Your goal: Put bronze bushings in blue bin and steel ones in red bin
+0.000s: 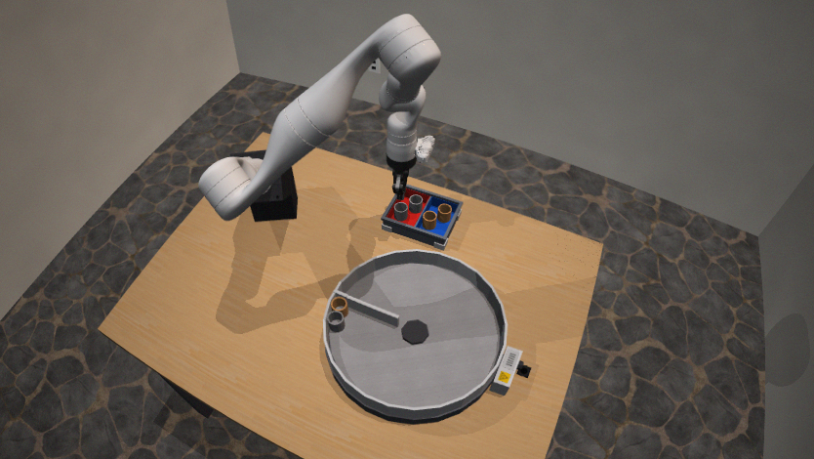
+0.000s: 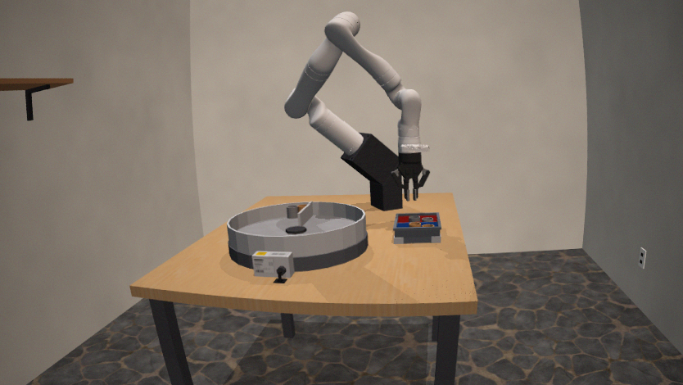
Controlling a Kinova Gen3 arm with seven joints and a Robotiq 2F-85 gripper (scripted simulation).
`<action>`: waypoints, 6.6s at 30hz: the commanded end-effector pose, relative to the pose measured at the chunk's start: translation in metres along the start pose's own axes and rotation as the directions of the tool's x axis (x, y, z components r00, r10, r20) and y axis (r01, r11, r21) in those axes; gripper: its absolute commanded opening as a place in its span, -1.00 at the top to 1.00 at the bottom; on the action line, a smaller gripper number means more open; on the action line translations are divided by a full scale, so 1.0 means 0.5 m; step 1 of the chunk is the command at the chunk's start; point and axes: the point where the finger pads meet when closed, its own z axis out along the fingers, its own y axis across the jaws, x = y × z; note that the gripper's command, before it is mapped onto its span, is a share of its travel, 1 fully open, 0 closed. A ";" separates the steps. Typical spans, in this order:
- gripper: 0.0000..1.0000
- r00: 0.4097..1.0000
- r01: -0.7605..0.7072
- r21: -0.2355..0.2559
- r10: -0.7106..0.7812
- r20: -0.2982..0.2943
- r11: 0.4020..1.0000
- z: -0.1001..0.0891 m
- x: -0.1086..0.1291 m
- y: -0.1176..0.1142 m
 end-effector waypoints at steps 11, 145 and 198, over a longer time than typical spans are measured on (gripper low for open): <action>0.61 1.000 -0.003 0.002 0.003 0.001 1.000 -0.136 0.005 0.000; 0.64 0.992 0.128 0.002 -0.128 0.003 0.992 -0.079 -0.175 0.804; 0.64 0.992 0.128 0.001 -0.128 0.001 0.992 -0.079 -0.176 0.808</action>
